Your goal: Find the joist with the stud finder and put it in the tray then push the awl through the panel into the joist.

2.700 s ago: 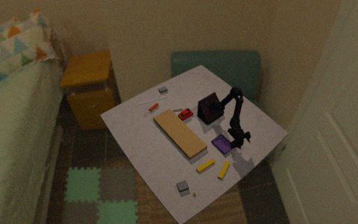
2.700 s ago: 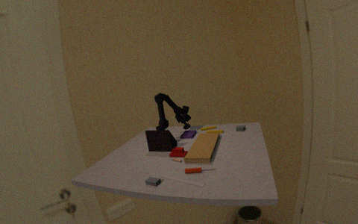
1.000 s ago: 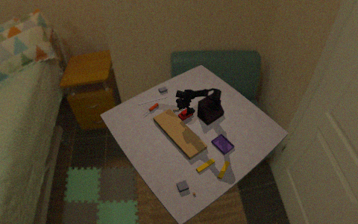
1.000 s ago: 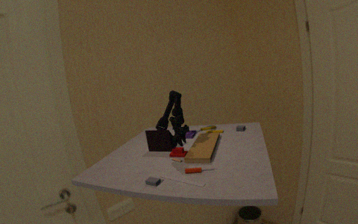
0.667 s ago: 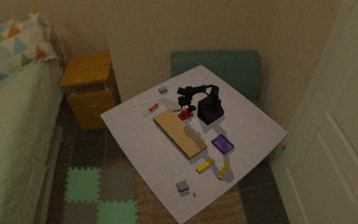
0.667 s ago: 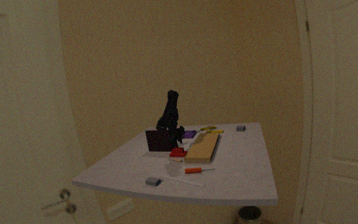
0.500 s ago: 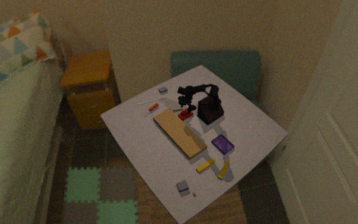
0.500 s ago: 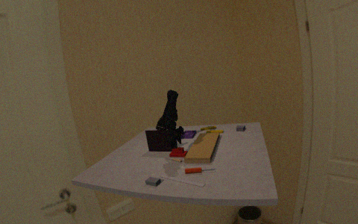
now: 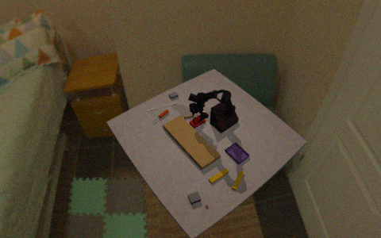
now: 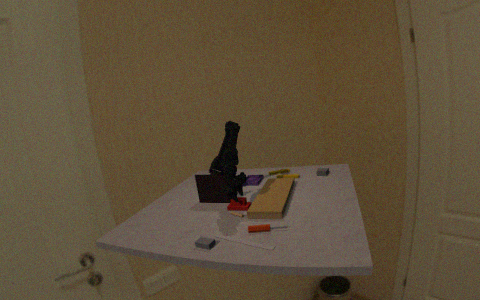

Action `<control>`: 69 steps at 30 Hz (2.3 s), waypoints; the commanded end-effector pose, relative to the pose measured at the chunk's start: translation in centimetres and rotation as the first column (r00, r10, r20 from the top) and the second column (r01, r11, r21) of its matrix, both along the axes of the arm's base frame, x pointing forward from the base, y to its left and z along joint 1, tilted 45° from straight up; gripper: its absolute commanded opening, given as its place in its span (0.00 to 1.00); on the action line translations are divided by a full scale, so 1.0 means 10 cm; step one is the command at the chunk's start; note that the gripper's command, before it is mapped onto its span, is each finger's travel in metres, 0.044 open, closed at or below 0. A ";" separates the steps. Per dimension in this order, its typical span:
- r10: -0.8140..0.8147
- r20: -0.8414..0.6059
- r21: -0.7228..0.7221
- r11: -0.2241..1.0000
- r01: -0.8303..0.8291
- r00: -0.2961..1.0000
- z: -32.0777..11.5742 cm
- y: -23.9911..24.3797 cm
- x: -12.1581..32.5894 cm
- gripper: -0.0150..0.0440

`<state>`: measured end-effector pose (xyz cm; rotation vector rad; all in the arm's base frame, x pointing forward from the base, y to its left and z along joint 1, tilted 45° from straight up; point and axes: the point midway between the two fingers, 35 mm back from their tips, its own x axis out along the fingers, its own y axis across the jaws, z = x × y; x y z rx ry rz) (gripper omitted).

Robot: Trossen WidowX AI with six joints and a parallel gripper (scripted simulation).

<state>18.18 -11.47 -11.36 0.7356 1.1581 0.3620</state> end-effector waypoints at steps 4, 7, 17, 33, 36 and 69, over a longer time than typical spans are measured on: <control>-0.003 -0.002 0.010 1.000 0.003 1.000 -0.08 0.10 0.01 1.00; -0.003 -0.002 0.011 1.000 0.003 1.000 -0.11 0.14 0.01 1.00; -0.003 -0.001 0.012 1.000 0.003 1.000 -0.21 0.25 0.02 1.00; -0.003 -0.001 0.012 1.000 0.003 1.000 -0.22 0.26 0.02 0.71; -0.003 -0.001 0.012 1.000 0.003 1.000 -0.22 0.26 0.02 0.68; -0.003 -0.004 0.009 1.000 0.003 1.000 0.50 -0.45 -0.09 0.25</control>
